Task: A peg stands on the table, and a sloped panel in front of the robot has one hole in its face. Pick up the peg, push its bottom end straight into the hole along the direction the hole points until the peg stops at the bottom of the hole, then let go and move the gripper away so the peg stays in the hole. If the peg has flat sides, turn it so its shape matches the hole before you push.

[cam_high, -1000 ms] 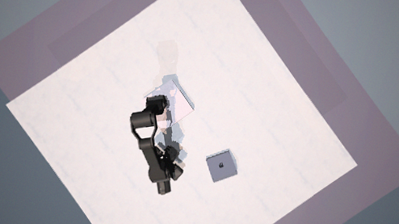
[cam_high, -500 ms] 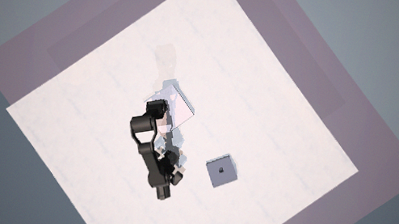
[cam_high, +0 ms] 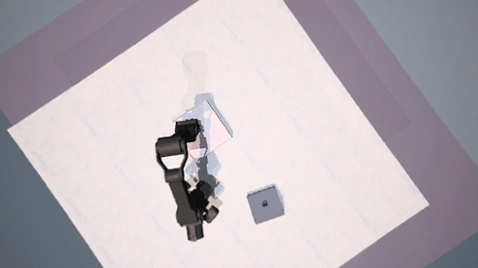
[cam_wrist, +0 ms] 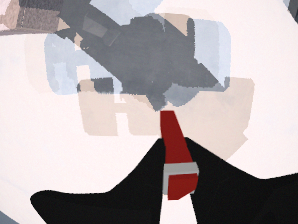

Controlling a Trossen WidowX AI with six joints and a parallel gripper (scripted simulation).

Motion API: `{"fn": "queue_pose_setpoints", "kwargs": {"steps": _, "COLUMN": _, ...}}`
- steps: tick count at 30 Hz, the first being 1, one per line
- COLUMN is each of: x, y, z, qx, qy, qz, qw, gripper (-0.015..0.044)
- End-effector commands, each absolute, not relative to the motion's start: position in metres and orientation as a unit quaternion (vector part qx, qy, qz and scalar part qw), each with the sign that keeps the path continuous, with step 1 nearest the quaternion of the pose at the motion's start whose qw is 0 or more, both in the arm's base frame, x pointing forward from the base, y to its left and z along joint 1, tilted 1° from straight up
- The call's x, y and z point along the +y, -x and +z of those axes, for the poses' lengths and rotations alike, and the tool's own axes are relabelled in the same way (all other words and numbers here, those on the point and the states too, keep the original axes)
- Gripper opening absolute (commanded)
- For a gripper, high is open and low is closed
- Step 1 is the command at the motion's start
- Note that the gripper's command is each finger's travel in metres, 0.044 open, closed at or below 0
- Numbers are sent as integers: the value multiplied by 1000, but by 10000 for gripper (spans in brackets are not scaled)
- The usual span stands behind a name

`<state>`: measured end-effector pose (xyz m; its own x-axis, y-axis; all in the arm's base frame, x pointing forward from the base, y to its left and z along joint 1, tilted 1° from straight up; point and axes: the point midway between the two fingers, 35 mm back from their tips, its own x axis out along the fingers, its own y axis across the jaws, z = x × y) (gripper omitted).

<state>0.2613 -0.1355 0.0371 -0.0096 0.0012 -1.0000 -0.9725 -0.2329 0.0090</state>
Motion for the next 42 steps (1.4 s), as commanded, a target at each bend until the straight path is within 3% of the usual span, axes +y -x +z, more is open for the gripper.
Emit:
{"fn": "queue_pose_setpoints", "kwargs": {"steps": 1, "x": -137, "y": -264, "z": 56, "qx": 437, "qy": 558, "qz": 553, "qw": 437, "gripper": 0}}
{"fn": "queue_pose_setpoints", "kwargs": {"steps": 12, "x": -137, "y": -262, "z": 99, "qx": 436, "qy": 558, "qz": 555, "qw": 436, "gripper": 0}}
{"fn": "queue_pose_setpoints", "kwargs": {"steps": 42, "x": -122, "y": -277, "z": 101, "qx": 489, "qy": 533, "qz": 495, "qw": 482, "gripper": 0}}
